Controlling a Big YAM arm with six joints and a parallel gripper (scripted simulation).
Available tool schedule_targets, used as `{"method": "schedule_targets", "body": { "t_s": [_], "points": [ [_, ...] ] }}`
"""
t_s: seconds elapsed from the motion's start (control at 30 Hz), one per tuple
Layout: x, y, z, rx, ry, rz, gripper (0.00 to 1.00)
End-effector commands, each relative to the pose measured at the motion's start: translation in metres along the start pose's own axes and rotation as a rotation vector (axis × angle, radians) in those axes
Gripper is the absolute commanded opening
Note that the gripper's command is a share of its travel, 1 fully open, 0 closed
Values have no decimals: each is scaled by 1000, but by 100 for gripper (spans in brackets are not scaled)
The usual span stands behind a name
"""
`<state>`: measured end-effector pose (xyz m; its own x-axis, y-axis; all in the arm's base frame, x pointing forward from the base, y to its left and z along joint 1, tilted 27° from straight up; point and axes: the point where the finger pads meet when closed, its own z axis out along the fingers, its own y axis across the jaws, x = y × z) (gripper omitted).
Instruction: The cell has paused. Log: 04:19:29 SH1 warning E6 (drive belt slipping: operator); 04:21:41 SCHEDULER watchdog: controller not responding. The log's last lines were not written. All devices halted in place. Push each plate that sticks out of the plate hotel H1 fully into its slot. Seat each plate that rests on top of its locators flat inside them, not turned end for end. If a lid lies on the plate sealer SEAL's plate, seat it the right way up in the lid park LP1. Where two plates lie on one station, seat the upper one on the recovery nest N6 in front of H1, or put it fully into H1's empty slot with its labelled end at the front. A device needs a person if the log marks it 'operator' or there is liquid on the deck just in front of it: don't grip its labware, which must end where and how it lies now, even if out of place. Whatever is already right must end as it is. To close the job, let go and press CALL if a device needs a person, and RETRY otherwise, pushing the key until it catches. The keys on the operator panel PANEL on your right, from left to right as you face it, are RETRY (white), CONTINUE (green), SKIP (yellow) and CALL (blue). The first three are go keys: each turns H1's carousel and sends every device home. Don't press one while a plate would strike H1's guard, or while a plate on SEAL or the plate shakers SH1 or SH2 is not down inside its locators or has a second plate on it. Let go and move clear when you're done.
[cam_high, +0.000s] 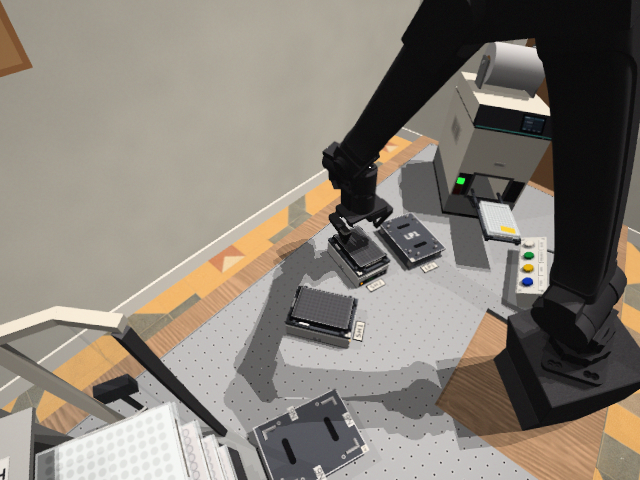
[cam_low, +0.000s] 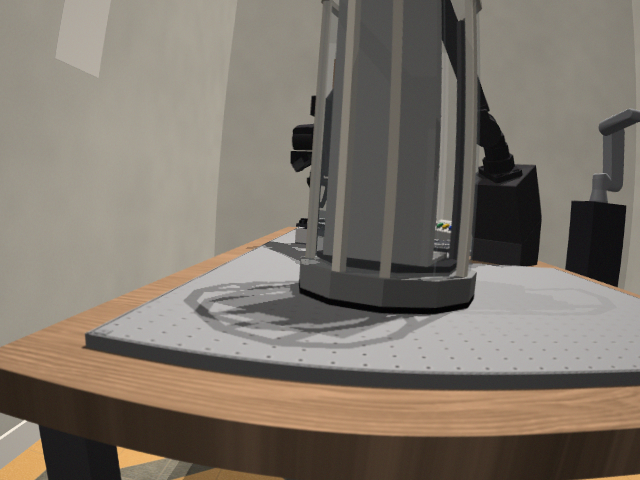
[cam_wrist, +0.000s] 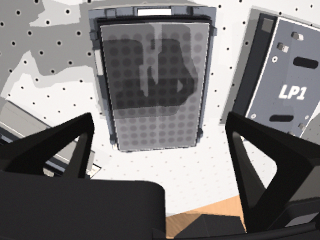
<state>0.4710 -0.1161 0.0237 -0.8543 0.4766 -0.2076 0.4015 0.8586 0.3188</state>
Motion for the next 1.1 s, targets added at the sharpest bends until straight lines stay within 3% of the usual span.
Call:
{"method": "schedule_targets", "body": {
  "t_s": [0.0,0.9,1.07],
  "points": [
    [-9,2,-6,-4,-17,-12,100],
    [-9,2,-6,-4,-17,-12,100],
    [-1,-8,-25,-2,-11,-6,100]
  ]
}}
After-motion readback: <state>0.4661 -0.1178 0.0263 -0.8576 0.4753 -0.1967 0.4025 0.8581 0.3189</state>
